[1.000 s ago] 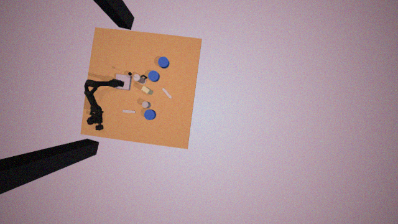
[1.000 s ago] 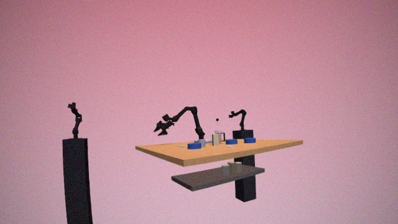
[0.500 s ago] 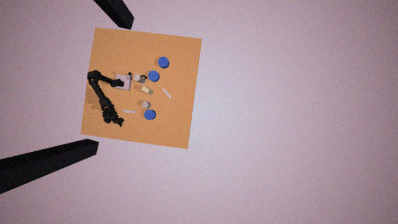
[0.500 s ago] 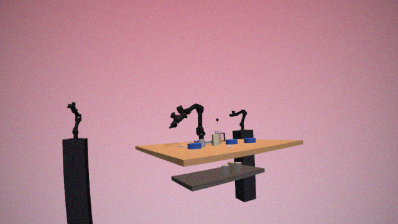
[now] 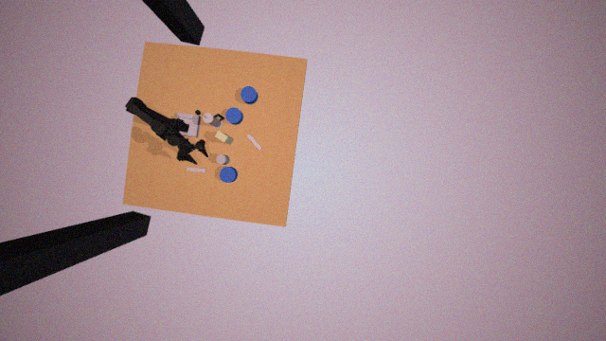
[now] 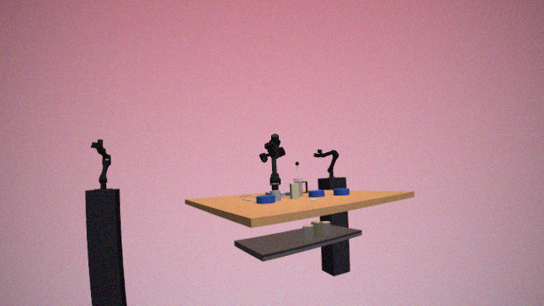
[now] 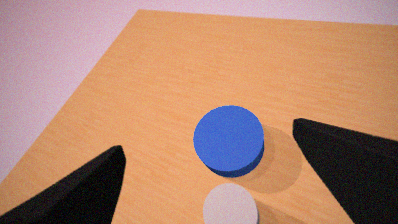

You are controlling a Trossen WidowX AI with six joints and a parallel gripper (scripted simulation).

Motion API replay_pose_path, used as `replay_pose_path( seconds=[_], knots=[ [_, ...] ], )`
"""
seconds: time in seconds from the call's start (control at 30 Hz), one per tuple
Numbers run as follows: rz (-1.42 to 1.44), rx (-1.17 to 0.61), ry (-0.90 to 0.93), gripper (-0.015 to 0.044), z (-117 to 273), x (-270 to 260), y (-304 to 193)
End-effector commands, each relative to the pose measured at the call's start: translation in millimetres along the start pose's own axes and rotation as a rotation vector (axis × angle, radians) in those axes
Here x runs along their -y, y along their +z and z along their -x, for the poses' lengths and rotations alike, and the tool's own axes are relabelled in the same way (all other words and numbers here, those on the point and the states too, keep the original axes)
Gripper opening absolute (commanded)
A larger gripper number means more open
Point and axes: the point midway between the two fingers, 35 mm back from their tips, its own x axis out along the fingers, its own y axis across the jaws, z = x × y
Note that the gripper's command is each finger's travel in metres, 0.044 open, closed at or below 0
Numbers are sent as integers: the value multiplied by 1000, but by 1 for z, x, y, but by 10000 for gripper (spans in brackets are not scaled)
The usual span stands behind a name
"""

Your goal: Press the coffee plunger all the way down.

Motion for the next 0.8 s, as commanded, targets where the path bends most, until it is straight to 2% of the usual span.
replay_pose_path(
  seconds=[0.0, 0.27, 0.53, 0.63, 0.77],
  knots=[
    [149, -24, 153, 440, 45, -41, -20],
    [439, -69, 479, 440, 143, -84, -69],
    [713, -83, 819, 440, 227, -73, -108],
    [804, -80, 942, 440, 250, -60, -118],
    [824, -79, 969, 440, 252, -55, -124]
  ],
)
